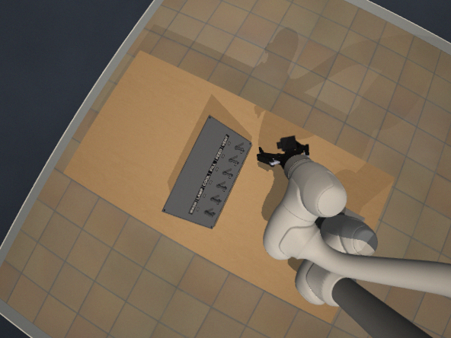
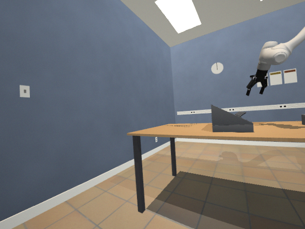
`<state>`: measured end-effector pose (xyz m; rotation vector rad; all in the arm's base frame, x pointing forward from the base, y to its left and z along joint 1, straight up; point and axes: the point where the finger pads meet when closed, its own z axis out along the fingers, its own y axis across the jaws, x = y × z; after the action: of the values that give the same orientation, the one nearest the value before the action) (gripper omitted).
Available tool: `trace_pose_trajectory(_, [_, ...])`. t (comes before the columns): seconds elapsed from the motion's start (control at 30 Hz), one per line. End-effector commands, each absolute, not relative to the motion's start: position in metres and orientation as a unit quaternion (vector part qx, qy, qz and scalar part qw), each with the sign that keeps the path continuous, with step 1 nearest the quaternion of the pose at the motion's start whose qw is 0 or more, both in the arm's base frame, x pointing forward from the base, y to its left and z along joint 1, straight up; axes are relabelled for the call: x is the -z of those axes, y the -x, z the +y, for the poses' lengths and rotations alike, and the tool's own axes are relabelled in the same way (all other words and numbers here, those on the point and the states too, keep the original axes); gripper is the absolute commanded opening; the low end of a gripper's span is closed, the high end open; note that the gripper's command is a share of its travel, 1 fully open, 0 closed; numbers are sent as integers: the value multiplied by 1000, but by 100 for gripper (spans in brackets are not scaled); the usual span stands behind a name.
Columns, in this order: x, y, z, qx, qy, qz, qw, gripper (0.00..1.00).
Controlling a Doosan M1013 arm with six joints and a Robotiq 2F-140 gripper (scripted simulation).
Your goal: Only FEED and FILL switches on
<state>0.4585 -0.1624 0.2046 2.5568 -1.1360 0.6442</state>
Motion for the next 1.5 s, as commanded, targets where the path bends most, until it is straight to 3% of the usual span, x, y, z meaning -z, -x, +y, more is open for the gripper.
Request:
trace_pose_trajectory(0.0, [-200, -479, -126, -228, -901, -350, 120, 100])
trace_pose_trajectory(0.57, [-181, -523, 41, -248, -953, -164, 58, 100])
trace_pose_trajectory(1.13, [-165, -511, 213, -261, -965, 19, -3, 100])
trace_pose_trajectory(1.47, [-163, -505, 237, -262, -964, 44, -11, 100])
